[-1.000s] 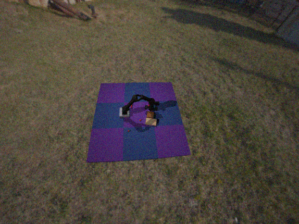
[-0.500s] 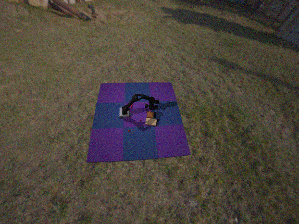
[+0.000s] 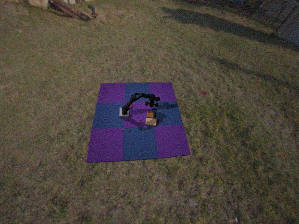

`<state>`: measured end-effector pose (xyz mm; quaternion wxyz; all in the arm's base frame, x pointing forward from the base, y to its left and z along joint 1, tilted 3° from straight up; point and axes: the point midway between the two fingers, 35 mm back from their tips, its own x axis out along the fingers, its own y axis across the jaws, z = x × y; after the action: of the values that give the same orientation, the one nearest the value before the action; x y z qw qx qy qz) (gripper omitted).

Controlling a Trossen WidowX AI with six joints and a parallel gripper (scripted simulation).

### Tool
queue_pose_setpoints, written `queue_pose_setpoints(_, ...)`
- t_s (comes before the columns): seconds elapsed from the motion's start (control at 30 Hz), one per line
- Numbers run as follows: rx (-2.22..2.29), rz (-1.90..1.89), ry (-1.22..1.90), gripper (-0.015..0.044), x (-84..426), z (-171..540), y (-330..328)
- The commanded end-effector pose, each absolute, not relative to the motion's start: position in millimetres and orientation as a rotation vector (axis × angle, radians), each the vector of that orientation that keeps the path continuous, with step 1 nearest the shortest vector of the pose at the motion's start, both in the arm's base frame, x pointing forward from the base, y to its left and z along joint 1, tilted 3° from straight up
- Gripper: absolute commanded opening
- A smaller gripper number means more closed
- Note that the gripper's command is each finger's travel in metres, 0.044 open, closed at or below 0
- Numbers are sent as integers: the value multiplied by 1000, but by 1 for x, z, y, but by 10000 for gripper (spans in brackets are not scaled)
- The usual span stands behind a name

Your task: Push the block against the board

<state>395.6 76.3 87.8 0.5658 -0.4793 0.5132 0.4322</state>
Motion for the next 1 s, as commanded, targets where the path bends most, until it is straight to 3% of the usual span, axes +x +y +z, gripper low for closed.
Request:
queue_pose_setpoints(0.0, -1124, 1018, 1224, 0, 392, 88, 67)
queue_pose_setpoints(0.23, -1127, 1018, 1225, 0, 390, 85, 49)
queue_pose_setpoints(0.4, -1127, 1018, 1225, 0, 394, 33, 48)
queue_pose_setpoints(0.97, -1127, 1018, 1226, 0, 394, 33, 40)
